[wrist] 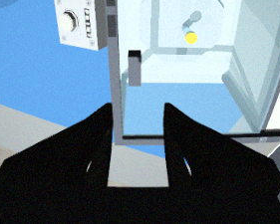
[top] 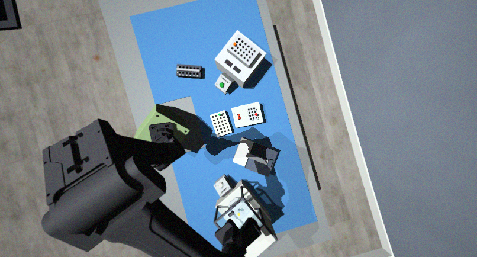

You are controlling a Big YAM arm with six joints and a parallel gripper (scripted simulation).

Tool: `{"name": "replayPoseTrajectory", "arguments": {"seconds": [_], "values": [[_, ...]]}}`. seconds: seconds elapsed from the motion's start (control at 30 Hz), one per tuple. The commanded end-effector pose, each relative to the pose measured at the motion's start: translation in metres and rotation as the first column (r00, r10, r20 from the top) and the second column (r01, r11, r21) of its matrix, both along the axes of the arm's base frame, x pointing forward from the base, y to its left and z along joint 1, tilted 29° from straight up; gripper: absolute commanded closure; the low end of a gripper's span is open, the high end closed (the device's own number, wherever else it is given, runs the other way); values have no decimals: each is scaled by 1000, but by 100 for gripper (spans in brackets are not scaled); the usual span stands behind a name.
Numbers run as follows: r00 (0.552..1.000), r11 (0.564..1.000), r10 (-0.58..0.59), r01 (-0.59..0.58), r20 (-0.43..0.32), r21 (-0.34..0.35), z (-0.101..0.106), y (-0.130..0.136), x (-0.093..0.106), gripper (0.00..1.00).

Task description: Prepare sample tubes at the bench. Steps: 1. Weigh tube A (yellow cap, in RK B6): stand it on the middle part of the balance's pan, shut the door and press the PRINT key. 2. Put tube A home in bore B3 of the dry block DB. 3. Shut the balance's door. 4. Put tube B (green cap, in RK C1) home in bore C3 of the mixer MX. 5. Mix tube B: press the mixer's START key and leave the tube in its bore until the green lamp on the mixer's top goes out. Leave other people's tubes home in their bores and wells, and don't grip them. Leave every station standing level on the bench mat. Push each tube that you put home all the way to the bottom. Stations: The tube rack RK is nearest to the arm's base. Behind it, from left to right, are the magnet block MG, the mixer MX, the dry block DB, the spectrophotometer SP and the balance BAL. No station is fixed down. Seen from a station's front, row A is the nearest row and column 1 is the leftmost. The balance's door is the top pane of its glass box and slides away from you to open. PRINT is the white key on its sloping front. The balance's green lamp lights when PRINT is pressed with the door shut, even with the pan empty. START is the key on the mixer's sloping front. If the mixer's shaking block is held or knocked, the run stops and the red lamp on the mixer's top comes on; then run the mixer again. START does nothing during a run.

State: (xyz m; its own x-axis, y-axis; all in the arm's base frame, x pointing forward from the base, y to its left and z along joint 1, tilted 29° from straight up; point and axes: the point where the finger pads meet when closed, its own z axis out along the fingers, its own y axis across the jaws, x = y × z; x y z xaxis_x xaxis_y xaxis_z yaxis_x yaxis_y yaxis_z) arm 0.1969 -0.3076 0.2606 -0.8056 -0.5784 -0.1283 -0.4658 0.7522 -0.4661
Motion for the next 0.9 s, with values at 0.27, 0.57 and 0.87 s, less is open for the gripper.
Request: {"name": "replayPoseTrajectory", "arguments": {"seconds": [0.27, 0.57, 0.87], "values": [[995, 996, -83, 83, 46, 14, -9, 5, 3, 100], [931, 934, -344, 327, 120, 144, -36, 10, 3, 100], [833, 829, -537, 492, 134, 265, -72, 15, 4, 100]]}}
